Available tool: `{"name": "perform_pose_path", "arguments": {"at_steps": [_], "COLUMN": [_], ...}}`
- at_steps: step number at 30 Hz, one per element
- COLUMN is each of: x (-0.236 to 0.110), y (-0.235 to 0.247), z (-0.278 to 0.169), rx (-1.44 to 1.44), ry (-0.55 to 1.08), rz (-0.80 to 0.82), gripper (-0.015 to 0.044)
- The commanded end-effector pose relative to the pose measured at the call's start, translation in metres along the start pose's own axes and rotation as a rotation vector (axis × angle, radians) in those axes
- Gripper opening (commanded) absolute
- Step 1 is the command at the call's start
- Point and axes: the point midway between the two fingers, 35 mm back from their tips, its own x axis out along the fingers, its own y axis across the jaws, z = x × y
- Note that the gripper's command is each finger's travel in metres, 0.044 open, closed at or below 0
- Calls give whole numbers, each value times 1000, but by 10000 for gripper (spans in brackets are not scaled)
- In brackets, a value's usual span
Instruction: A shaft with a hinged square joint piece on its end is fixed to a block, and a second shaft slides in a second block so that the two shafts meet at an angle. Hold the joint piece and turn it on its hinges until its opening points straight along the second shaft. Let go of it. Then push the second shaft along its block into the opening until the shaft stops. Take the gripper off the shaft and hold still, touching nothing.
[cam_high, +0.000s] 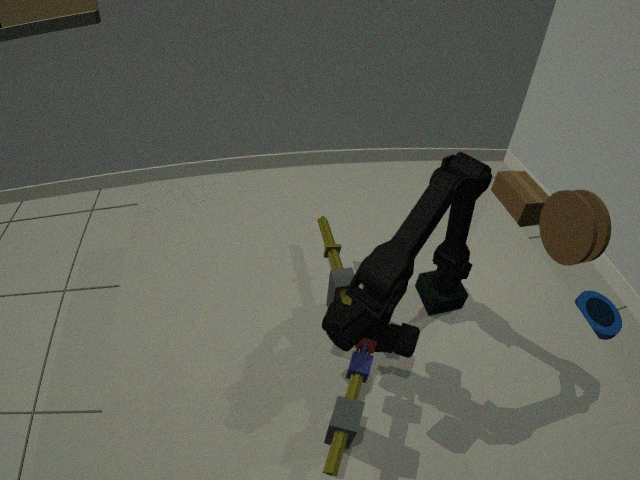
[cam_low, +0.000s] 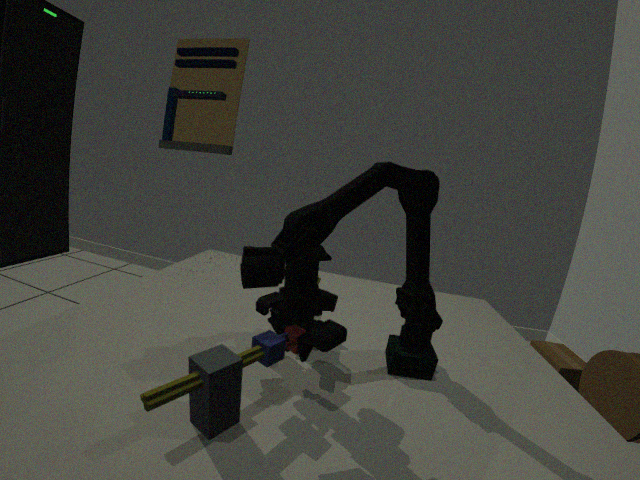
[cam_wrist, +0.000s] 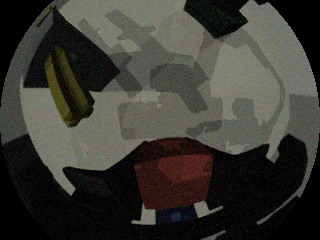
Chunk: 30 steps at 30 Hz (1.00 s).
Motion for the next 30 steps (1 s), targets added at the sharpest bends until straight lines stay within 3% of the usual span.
{"name": "perform_pose_path", "arguments": {"at_steps": [1,11,13,18,24,30], "x": [0,0,0,0,0,0], "y": [0,0,0,0,0,0], "z": [0,0,0,0,0,0], "rx": [-3,-3,0,0,0,-12], "ry": [0,0,0,0,0,-4], "rz": [0,0,0,0,0,1], "gripper": [182,182,147,147,0,0]}}
